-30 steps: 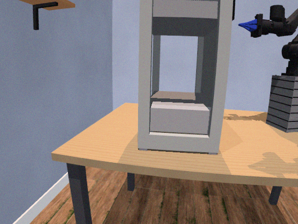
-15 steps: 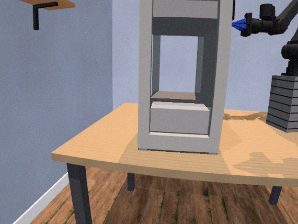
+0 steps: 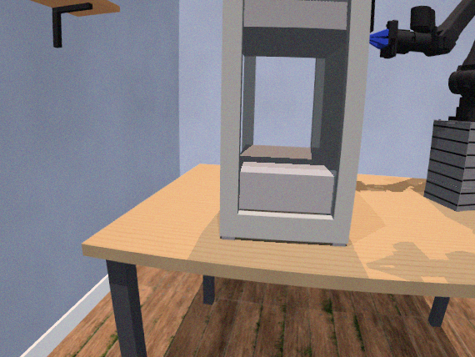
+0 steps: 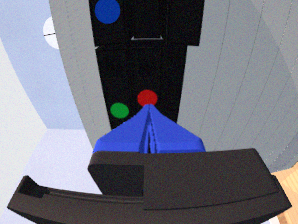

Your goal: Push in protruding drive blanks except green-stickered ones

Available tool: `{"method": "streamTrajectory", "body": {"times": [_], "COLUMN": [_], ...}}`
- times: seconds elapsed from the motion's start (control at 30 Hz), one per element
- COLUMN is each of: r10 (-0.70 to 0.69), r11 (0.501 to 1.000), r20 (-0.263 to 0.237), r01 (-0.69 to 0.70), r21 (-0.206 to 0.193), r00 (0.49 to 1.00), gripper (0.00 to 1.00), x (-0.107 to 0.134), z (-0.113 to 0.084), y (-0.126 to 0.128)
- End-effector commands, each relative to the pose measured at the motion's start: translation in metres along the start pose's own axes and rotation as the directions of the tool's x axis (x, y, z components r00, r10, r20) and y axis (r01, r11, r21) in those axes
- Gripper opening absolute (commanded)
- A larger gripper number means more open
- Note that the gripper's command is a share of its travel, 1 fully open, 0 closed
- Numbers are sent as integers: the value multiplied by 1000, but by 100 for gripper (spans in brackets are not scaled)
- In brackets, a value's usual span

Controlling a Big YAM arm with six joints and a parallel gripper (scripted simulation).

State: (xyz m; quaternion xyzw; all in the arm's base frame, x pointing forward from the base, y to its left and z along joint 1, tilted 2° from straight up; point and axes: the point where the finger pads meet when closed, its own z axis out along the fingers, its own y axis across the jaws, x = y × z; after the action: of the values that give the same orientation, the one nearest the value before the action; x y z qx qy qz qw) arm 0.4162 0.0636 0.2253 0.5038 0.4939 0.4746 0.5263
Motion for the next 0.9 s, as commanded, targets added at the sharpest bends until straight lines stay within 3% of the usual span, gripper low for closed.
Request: {"method": "streamTrajectory", "body": {"times": [0.0, 0.3, 0.4, 0.87], "r10": [3, 9, 3, 3], "r11": [1000, 999, 1000, 1000], "r20": [15, 15, 15, 15], "r01": [-3, -8, -3, -3], "r21": [-21, -38, -23, -23], "r00": [1000, 1000, 1000, 1000], "gripper": [0, 0, 0, 0], "x": [-6, -5, -4, -4], "z": [3, 10, 12, 13], "y": [7, 23, 17, 17]}}
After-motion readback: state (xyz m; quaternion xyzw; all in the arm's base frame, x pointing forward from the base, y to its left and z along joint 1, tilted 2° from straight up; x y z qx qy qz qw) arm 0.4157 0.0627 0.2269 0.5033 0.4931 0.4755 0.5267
